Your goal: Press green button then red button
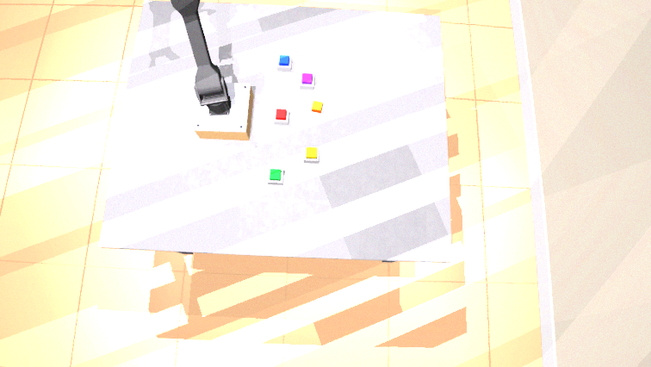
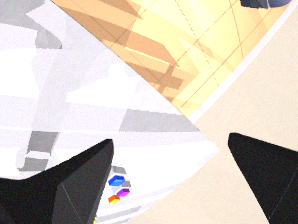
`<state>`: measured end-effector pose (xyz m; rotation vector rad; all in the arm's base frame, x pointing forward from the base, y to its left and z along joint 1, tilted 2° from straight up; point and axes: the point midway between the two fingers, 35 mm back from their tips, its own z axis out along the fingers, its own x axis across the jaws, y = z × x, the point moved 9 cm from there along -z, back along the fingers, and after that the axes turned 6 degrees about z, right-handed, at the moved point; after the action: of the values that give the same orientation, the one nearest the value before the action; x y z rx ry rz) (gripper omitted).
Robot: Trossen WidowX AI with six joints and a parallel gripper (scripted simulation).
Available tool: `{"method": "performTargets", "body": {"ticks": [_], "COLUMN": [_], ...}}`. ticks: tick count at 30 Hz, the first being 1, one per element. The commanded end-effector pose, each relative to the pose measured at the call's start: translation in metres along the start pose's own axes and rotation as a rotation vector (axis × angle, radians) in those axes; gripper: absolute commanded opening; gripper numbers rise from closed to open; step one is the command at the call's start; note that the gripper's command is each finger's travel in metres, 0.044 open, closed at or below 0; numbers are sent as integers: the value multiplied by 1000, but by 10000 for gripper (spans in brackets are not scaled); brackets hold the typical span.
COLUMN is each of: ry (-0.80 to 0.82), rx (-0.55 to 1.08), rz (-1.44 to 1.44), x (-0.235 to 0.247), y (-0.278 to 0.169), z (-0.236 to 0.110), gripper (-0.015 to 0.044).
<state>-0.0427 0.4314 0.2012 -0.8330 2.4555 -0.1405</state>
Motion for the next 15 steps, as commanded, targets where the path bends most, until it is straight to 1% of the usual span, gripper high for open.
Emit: {"method": "performTargets", "body": {"ticks": [1,5,8,11,15], "ry": [73,155,214,271,340], "rx": [54,114,155,193,238], "rz": [109,269,391,516,685], "x": [-37,-77,-98,-111,-115], "y": [-39,-99,-150,-203,-276], "z": [34,73,100,124,149], "gripper": [400,400,400,400,400]}}
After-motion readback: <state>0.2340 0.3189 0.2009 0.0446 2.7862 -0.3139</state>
